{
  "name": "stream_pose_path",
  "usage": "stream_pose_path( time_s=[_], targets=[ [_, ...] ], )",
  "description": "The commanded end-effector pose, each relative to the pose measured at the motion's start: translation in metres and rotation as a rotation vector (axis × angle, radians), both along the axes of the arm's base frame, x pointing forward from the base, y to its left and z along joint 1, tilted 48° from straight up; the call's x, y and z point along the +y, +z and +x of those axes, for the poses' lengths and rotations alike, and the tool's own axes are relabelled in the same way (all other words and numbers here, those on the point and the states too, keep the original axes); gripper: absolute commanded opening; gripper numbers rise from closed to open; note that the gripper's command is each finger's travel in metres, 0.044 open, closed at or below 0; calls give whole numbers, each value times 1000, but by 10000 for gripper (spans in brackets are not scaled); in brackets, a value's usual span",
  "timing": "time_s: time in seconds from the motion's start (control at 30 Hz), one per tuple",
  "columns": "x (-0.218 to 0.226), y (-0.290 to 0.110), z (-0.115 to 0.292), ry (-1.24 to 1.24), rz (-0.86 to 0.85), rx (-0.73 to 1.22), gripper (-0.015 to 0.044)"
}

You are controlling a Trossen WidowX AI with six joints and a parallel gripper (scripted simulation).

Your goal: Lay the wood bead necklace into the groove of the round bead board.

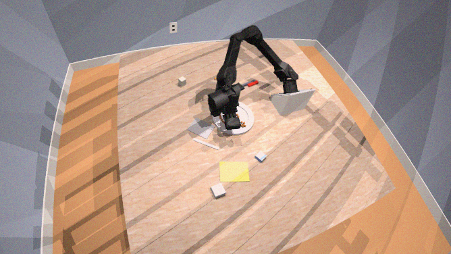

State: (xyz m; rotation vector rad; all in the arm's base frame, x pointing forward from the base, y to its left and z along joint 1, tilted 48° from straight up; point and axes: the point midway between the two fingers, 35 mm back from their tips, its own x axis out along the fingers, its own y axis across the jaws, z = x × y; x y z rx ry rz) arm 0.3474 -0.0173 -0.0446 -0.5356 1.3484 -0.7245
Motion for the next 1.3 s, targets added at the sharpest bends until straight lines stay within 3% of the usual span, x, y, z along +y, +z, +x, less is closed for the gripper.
stream_pose_path(
  time_s=[0.0, 0.67, 1.2, 1.27],
  targets=[
    [2, 2, 1, -1, 0, -5, 0],
    [3, -10, 6, -1, 0, -5, 0],
    [8, -5, 6, -1, 0, -6, 420],
    [7, -6, 6, 0, 0, -6, 440]
  ],
)
